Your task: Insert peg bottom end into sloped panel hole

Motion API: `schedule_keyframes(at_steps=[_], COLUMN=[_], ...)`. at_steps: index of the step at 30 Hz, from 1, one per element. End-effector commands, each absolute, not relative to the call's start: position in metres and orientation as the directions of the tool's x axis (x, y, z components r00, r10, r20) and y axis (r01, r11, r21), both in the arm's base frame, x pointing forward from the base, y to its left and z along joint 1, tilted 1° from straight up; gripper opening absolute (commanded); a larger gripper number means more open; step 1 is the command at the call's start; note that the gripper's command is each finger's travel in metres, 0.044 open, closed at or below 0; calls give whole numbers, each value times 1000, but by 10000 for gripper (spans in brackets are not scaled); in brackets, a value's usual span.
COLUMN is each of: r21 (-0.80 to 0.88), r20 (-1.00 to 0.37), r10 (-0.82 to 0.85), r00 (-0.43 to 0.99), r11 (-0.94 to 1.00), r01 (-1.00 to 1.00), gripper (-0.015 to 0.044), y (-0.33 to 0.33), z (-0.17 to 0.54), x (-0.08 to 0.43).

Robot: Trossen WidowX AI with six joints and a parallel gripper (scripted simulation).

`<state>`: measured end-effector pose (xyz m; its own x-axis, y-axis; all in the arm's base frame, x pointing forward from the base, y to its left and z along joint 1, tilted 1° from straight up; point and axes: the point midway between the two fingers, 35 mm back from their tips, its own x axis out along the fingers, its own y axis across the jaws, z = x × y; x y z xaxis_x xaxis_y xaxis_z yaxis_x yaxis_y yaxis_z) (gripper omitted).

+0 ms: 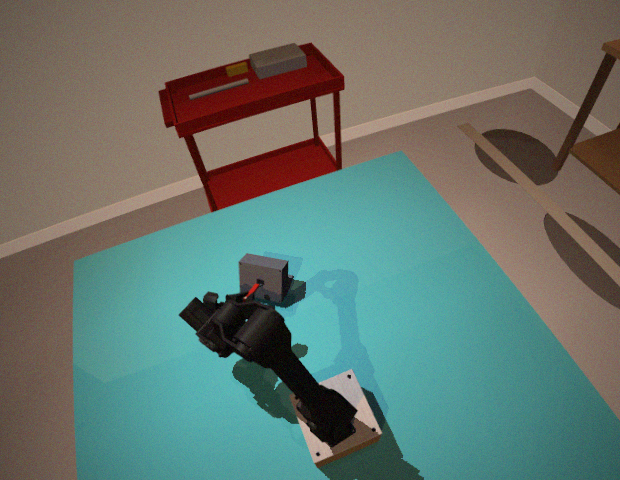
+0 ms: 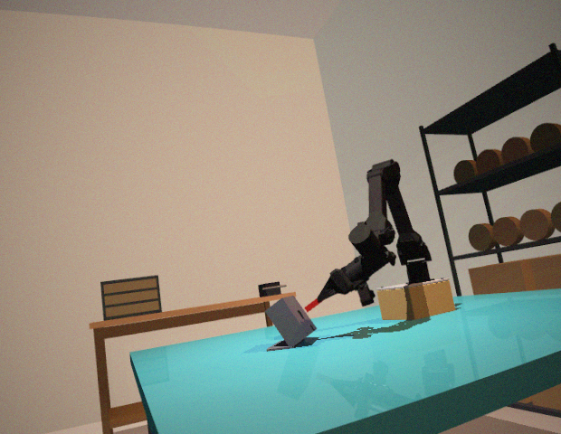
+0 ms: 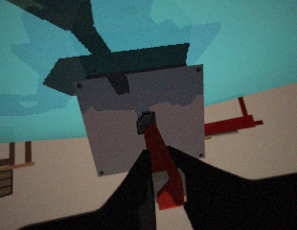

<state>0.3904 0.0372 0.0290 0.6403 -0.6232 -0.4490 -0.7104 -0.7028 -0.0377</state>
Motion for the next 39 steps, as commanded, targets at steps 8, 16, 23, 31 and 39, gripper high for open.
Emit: schedule_keyframes(at_steps=[8, 16, 23, 31, 39], r21=[-37, -37, -37, -37, -37], r20=[-449, -448, -448, -448, -448], r10=[-624, -623, -623, -624, -624], r00=[640, 641, 641, 641, 641], r11=[-703, -703, -703, -703, -703], r01=[-710, -710, -710, -710, -710], gripper=[0, 0, 0, 0, 0], y=[30, 32, 32, 28, 24], z=[24, 25, 25, 23, 21], x=[396, 395, 395, 398, 402])
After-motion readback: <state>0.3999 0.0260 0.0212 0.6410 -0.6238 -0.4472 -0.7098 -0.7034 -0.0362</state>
